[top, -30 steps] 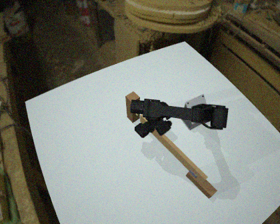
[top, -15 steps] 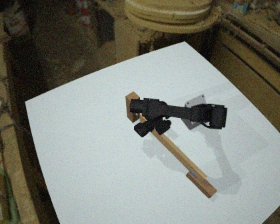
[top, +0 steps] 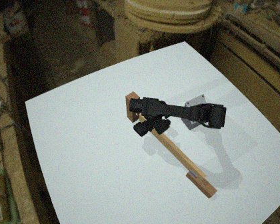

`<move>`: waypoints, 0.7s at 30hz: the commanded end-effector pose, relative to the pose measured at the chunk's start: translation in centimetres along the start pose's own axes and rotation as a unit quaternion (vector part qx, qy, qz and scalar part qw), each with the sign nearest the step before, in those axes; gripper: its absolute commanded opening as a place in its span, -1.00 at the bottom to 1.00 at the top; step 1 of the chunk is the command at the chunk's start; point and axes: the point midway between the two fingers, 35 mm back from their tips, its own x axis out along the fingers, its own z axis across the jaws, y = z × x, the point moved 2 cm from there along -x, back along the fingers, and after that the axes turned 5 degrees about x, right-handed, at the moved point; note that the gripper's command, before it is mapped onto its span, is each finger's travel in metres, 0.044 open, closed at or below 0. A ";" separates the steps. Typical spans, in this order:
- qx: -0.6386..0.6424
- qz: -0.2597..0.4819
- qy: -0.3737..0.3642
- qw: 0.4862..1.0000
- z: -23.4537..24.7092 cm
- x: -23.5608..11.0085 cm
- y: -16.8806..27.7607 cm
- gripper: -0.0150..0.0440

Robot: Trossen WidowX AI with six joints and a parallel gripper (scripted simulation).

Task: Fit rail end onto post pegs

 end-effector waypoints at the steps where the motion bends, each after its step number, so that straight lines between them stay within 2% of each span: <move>1: -0.001 0.003 0.004 1.000 -0.2 -0.2 0.3 -0.49; 21: -0.001 0.003 0.004 1.000 -0.2 -0.2 0.8 -0.49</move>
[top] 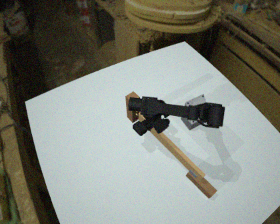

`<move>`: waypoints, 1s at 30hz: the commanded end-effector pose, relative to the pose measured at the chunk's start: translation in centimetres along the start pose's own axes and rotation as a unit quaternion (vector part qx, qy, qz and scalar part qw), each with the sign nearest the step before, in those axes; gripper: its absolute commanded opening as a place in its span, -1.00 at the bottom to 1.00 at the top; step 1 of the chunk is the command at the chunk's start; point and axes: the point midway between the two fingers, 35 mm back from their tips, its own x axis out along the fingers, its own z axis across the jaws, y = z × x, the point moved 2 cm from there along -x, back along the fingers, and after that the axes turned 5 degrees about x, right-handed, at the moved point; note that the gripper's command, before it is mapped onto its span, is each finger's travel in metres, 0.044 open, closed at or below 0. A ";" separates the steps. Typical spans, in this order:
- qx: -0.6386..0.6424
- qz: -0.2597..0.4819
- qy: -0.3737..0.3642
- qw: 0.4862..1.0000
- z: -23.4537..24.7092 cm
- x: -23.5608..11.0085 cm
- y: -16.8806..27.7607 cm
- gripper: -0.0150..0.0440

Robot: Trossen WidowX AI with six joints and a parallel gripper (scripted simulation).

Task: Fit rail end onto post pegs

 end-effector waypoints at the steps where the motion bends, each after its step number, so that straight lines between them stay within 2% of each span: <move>1: -0.001 0.003 0.004 1.000 -0.2 -0.2 0.3 -0.49; 30: -0.001 0.003 0.004 1.000 -0.2 -0.3 1.1 -0.49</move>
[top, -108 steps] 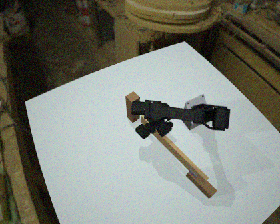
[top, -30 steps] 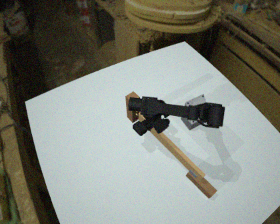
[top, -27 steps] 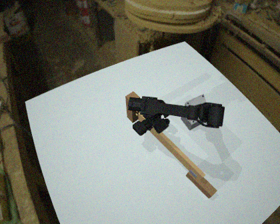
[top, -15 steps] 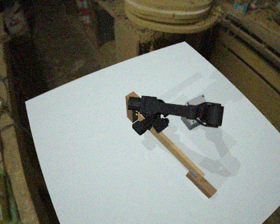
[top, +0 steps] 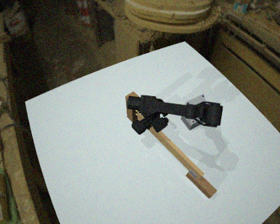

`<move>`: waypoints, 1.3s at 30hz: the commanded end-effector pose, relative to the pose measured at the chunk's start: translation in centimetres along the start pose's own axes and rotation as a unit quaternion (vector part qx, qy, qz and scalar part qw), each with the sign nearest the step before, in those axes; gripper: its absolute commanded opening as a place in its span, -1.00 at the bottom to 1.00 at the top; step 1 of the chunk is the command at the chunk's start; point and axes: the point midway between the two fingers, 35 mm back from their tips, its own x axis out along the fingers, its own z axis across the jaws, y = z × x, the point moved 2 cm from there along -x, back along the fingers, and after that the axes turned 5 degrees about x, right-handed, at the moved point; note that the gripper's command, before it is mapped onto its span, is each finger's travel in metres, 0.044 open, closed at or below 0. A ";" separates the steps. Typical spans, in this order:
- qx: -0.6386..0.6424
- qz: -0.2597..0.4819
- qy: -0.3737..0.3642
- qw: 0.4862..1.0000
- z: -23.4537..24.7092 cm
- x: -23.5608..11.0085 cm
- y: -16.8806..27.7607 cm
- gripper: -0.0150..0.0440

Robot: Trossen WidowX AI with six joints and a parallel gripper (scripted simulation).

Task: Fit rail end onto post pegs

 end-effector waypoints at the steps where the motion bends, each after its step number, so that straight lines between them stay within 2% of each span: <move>1: -0.001 0.003 0.004 1.000 -0.2 -0.2 0.3 -0.49; 39: -0.001 0.003 0.004 1.000 -0.3 -0.3 1.3 -0.49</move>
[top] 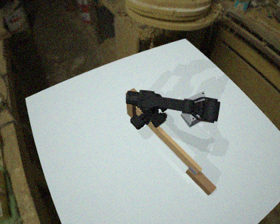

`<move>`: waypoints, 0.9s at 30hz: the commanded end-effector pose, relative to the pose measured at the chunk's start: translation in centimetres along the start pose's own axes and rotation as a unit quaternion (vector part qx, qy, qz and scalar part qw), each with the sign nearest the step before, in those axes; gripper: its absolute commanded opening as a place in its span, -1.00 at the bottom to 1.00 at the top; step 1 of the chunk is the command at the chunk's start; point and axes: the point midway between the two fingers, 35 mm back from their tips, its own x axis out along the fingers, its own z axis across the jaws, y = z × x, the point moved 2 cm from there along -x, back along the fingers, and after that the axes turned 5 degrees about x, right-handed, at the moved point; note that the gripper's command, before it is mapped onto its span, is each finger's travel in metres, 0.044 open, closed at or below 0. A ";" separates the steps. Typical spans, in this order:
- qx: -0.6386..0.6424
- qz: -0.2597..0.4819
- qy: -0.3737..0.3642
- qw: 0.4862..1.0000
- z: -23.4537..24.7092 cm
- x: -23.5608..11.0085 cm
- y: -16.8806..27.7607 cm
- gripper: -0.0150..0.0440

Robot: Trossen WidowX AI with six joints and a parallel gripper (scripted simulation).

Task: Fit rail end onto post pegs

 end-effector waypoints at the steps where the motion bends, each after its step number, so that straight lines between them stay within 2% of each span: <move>1: -0.001 0.002 0.004 1.000 -0.2 -0.2 0.3 -0.49; 27: -0.001 0.003 0.004 1.000 -0.2 -0.3 0.9 -0.49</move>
